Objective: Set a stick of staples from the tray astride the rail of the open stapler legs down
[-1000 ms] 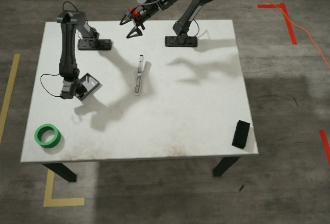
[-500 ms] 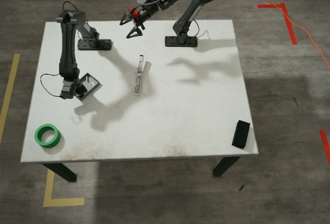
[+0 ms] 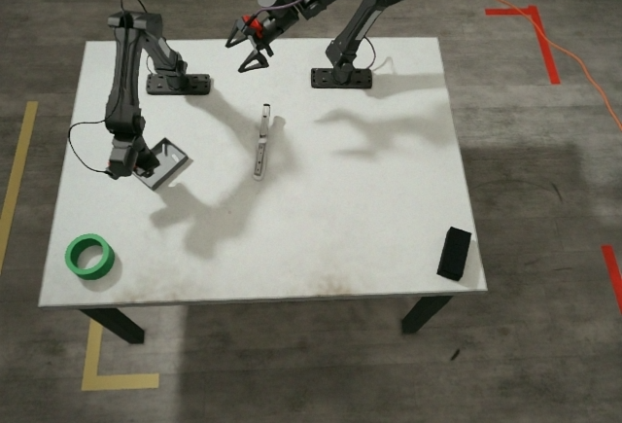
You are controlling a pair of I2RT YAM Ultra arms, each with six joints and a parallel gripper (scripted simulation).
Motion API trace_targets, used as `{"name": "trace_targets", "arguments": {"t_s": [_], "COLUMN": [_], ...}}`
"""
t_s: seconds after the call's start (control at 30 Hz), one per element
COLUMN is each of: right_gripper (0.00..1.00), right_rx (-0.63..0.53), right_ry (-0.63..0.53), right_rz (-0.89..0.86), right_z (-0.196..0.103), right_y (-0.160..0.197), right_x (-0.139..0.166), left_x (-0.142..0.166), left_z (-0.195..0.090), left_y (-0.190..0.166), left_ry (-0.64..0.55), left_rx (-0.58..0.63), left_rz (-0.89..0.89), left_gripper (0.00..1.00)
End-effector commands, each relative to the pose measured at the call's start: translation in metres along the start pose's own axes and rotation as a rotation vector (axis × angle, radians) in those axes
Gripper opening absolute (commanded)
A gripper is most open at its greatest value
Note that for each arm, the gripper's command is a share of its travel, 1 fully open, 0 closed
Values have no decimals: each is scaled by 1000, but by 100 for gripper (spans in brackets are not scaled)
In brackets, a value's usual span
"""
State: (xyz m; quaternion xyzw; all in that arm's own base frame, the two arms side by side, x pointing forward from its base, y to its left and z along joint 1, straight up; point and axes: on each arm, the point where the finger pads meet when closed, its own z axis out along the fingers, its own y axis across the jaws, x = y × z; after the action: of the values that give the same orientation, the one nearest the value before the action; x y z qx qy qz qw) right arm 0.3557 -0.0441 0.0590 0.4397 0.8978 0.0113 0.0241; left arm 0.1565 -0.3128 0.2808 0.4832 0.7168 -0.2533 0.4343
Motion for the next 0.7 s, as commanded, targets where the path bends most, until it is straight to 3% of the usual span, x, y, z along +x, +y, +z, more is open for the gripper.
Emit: {"name": "trace_targets", "arguments": {"t_s": [0.0,0.13,0.2,0.47,0.67], "right_gripper": [6,6,6,6,6], "right_rx": [38,46,46,61,62], "right_ry": [17,33,33,31,24], "right_rz": [29,102,102,148,63], "right_z": [-4,-7,-7,-15,-20], "right_y": [-4,5,5,66,104], "right_x": [9,39,39,143,222], "left_x": [6,25,25,101,139], "left_z": [-7,-22,-22,-96,-135], "left_y": [-1,6,6,38,37], "left_ry": [10,58,58,132,92], "left_rx": [-1,-6,-6,-138,-227], "left_rz": [3,-4,-4,-107,-160], "left_gripper": [100,100,100,100,100]}}
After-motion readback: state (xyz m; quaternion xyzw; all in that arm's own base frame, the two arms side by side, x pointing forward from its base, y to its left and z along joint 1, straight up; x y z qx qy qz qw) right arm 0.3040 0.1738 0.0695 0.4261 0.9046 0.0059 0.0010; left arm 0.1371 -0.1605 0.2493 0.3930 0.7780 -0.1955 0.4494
